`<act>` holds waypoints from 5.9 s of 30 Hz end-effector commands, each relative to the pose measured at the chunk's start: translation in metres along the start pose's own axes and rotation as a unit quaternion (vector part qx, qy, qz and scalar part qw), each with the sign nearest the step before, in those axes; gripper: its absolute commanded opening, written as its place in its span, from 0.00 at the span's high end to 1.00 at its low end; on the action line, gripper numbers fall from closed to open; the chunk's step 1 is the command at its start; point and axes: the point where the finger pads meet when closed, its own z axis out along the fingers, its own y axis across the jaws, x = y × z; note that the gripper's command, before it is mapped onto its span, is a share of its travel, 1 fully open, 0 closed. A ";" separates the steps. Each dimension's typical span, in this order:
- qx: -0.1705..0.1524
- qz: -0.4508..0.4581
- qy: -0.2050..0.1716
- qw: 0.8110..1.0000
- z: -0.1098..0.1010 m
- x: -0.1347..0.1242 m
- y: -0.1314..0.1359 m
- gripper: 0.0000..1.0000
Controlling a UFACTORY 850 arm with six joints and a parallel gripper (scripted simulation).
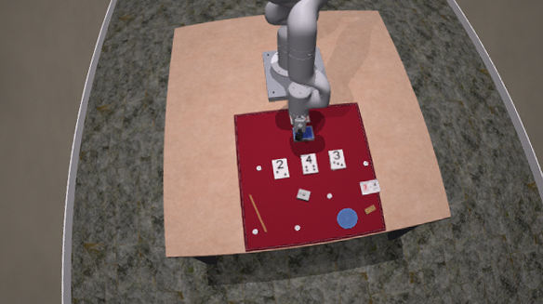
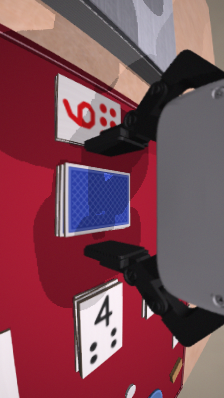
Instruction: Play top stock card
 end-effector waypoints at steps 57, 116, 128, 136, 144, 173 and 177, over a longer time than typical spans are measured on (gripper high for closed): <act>0.001 0.000 0.000 1.000 0.009 0.000 -0.001 0.14; 0.001 0.000 0.000 1.000 0.019 0.000 -0.002 0.14; 0.001 0.000 0.000 1.000 0.019 0.000 -0.002 0.14; 0.001 0.000 0.000 1.000 0.019 0.000 -0.002 0.14; 0.001 0.000 0.000 1.000 0.019 0.000 -0.002 0.14; 0.001 0.000 0.000 1.000 0.020 0.000 -0.002 0.14; 0.001 0.000 0.000 1.000 0.021 0.000 -0.002 0.14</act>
